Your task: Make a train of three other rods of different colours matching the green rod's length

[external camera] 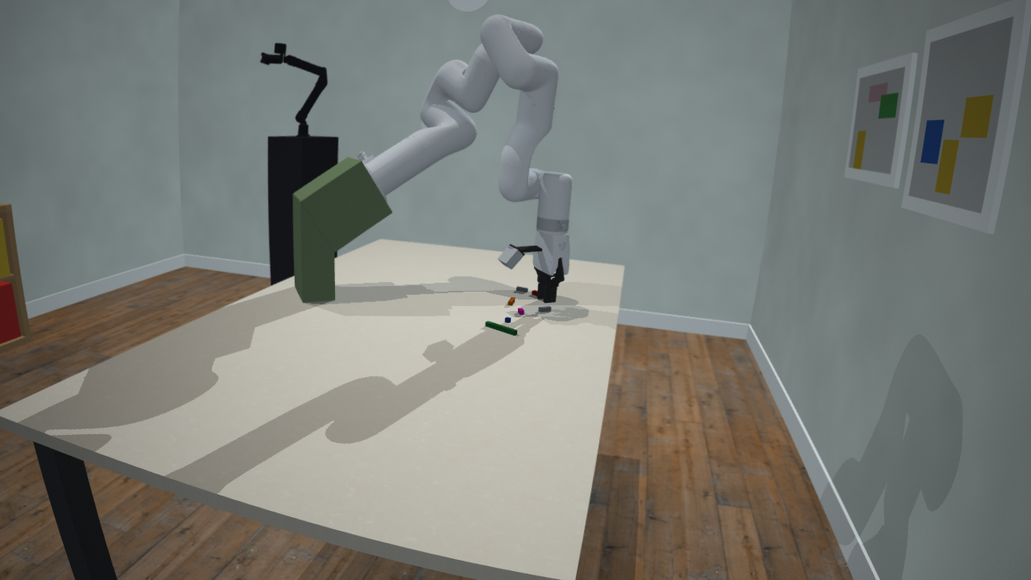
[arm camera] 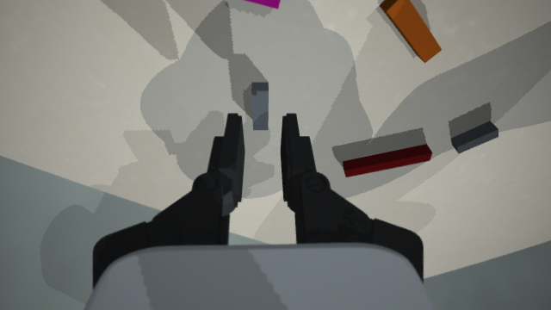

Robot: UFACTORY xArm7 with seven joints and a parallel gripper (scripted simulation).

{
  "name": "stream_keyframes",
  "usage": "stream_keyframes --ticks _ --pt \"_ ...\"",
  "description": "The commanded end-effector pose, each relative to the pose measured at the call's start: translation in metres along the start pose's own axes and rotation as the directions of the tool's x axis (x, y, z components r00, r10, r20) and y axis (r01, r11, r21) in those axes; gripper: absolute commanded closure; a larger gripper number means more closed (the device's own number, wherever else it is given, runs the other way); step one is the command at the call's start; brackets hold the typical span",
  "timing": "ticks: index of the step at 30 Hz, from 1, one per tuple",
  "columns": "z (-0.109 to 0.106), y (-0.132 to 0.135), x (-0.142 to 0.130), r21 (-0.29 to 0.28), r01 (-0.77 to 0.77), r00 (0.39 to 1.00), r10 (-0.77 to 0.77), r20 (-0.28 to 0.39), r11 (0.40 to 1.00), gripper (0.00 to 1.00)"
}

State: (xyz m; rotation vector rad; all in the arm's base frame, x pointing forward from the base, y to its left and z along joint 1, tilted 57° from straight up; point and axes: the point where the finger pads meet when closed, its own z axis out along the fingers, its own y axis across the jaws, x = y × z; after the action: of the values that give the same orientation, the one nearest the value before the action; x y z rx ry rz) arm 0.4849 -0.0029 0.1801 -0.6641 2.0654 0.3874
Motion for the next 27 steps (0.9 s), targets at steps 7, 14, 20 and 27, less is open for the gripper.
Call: stream_keyframes --ticks 7,14,20,27 --pt "0.0078 -0.0013 -0.0002 0.002 -0.001 1.000 0.001 0.001 1.000 0.76" --pt "0.0100 -0.0013 -0.0002 0.002 -0.001 1.000 0.001 0.001 1.000 0.76" --pt "0.0102 -0.0013 -0.0002 0.002 -0.001 1.000 0.001 0.001 1.000 0.76" --pt "0.0102 -0.0013 -0.0002 0.002 -0.001 1.000 0.001 0.001 1.000 0.76"
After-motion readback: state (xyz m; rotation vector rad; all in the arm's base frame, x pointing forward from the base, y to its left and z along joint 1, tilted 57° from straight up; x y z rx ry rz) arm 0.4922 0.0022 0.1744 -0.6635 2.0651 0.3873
